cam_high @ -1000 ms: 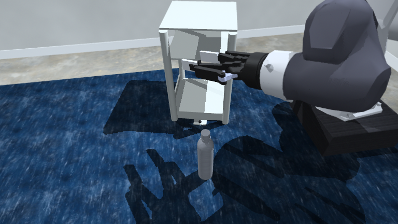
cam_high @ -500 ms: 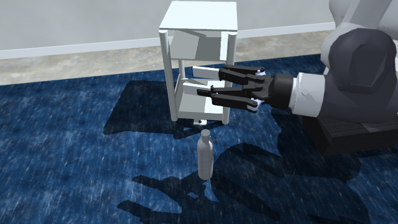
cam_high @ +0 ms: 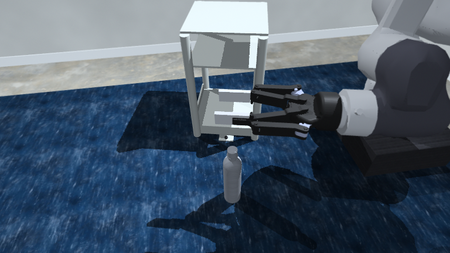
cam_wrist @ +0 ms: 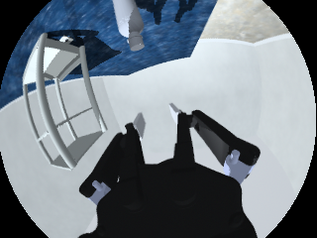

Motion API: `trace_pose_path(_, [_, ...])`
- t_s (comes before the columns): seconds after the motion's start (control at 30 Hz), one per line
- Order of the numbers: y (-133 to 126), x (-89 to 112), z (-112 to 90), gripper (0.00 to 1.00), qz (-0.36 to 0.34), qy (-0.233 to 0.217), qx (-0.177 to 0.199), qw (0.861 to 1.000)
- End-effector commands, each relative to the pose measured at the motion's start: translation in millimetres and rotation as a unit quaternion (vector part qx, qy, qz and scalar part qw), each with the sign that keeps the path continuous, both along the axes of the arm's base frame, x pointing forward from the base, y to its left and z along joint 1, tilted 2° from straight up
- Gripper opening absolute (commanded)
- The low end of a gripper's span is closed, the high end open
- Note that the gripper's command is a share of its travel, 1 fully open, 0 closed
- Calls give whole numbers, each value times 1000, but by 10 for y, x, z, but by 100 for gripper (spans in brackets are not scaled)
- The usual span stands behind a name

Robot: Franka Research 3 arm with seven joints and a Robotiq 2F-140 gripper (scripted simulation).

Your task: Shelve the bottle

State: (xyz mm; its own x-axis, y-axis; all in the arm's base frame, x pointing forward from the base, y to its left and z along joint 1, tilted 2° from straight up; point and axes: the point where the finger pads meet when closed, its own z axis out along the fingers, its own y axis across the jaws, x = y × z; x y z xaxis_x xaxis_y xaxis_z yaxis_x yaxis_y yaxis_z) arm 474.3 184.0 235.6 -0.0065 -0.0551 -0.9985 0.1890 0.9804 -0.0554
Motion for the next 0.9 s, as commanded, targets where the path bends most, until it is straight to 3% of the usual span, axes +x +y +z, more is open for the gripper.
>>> trace_pose_path(0.0, [10, 1, 10, 39, 4, -7, 14, 1000])
trace_pose_path(0.87, [6, 3, -117, 39, 4, -7, 14, 1000])
